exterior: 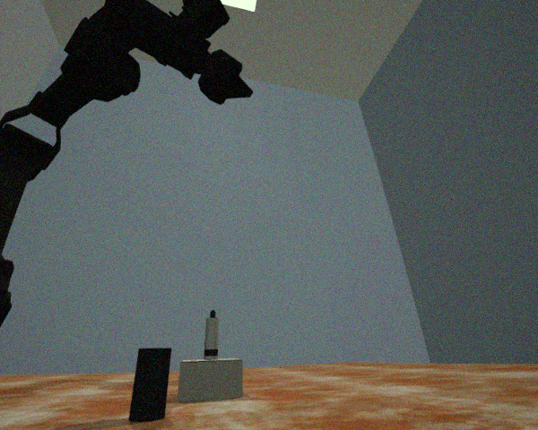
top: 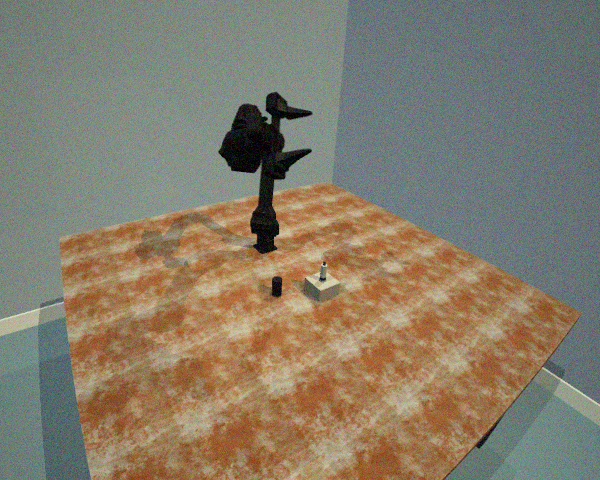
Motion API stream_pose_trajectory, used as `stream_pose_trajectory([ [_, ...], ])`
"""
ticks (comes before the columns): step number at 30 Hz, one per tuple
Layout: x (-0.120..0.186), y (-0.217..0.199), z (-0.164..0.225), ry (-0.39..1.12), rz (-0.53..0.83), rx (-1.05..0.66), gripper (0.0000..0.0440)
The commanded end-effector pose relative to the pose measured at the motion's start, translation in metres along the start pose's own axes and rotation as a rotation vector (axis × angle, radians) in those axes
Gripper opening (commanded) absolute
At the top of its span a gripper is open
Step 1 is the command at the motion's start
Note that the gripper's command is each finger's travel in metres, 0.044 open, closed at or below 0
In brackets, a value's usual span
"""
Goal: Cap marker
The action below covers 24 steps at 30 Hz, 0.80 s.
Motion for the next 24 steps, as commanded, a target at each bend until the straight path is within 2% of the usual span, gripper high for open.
stream_pose_trajectory([
  [1, 0.0, -0.001, -0.001, -0.003, 0.004, -0.01, 0.0376],
  [7, 0.0, -0.006, -0.009, -0.029, 0.03, -0.055, 0.0235],
  [24, -0.006, -0.013, -0.023, -0.083, 0.1, -0.162, 0.0276],
])
Point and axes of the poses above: the point midway between the two fingers, 35 mm back from their tips, its own x axis back along the fingers, its own y axis across the jaws, z = x × y, the point moved 2 cm from there along x, back along the fingers, and after that the axes turned 1 degree about -x, right-handed, at the moved point
